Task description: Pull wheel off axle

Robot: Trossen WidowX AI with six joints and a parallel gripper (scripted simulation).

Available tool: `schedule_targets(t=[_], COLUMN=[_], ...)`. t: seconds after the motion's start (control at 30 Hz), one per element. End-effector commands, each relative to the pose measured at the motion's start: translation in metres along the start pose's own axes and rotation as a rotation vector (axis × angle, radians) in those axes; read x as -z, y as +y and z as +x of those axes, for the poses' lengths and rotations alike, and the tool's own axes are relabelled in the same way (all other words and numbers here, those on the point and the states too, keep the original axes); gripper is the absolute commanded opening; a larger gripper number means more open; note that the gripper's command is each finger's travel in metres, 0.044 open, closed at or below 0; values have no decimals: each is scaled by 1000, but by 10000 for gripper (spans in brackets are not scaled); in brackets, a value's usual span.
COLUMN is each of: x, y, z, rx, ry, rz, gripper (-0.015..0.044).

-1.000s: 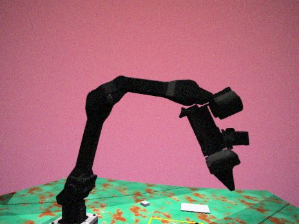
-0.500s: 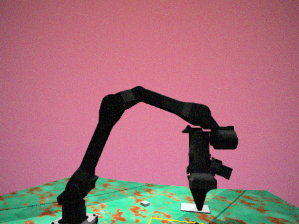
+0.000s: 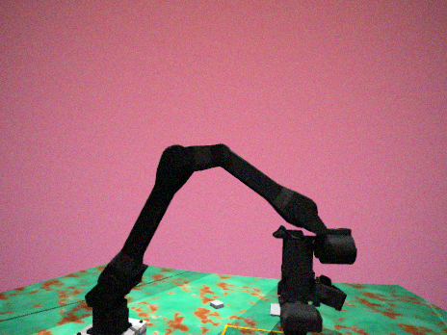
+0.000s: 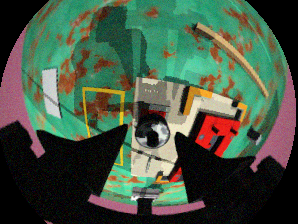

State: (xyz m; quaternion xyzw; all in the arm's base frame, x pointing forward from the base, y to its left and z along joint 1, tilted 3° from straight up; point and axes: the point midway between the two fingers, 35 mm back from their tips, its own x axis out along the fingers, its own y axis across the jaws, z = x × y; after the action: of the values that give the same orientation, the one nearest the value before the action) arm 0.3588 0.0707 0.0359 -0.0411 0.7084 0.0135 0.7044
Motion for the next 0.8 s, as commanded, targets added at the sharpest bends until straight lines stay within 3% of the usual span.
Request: schedule_targets(t=[0.0, 0.1, 0.37, 0.53, 0.77], x=[0, 0, 0, 0, 0], y=[0, 0, 0, 0, 0], z=[0, 0, 0, -1, -3], rx=[0, 0, 0, 0, 0], ry=[0, 0, 0, 0, 0], rz=[0, 0, 0, 0, 0], gripper=[274, 195, 142, 10, 0])
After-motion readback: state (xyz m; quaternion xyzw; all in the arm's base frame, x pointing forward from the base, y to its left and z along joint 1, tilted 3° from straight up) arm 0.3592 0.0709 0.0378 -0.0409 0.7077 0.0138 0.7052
